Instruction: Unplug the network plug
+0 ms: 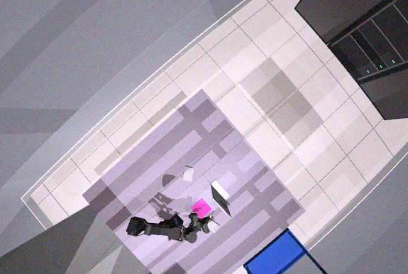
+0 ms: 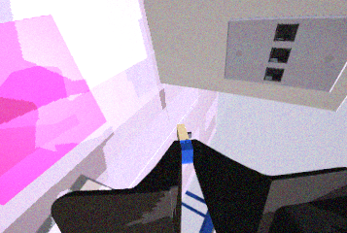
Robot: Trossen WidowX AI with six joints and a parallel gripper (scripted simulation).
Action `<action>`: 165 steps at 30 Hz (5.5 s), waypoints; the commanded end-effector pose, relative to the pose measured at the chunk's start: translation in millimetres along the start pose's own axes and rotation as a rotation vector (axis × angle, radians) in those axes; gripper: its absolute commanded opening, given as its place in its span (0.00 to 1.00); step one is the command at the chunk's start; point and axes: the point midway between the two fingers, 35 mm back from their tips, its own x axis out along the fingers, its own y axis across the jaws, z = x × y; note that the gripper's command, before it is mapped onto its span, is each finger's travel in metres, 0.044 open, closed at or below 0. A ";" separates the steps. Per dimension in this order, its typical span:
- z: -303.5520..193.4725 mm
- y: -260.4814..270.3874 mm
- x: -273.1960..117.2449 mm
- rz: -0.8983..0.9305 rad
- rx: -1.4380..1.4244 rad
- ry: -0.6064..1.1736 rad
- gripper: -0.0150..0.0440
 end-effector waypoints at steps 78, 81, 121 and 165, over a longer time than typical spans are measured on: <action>22.7 96.6 12.1 0.362 0.004 -0.152 0.25; 23.5 99.3 13.1 0.362 0.005 -0.153 0.25; 24.4 98.6 11.9 0.361 -0.001 -0.156 0.52; 14.4 72.5 -17.7 0.364 0.002 -0.146 0.52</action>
